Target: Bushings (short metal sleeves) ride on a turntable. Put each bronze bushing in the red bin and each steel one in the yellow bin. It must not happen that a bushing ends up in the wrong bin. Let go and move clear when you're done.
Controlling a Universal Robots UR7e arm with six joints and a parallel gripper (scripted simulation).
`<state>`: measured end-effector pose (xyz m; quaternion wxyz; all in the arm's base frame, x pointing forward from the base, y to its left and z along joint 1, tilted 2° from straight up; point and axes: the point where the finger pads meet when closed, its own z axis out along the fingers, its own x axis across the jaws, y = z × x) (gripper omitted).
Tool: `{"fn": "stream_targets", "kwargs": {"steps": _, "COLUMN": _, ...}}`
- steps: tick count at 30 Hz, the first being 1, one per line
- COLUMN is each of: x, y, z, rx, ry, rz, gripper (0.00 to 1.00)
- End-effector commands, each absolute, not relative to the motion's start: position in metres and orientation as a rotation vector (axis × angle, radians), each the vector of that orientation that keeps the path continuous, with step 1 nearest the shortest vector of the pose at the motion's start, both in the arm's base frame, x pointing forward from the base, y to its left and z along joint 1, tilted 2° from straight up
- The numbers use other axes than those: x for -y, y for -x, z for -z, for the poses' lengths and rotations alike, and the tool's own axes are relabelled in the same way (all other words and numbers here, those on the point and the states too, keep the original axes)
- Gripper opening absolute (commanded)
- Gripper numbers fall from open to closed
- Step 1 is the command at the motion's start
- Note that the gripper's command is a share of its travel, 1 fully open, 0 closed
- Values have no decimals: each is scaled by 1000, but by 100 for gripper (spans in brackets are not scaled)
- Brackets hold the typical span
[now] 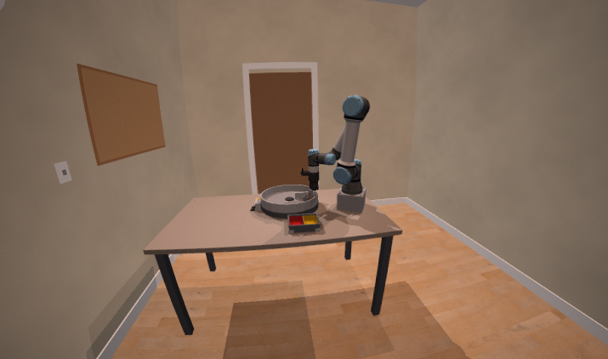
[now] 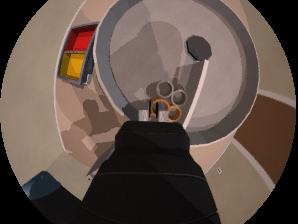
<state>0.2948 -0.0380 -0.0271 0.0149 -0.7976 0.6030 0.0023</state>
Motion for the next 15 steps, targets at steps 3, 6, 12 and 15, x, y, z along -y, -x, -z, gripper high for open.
{"fn": "stream_targets", "kwargs": {"steps": 3, "x": 38, "y": -295, "z": 24, "rx": -1877, "ry": 2482, "rz": -6, "gripper": 0}}
{"fn": "stream_targets", "kwargs": {"steps": 6, "x": 38, "y": -295, "z": 23, "rx": -1877, "ry": 2482, "rz": -6, "gripper": 0}}
{"fn": "stream_targets", "kwargs": {"steps": 12, "x": 38, "y": -295, "z": 23, "rx": -1877, "ry": 2482, "rz": -6, "gripper": 0}}
{"fn": "stream_targets", "kwargs": {"steps": 15, "x": 38, "y": -295, "z": 23, "rx": -1877, "ry": 2482, "rz": -6, "gripper": 0}}
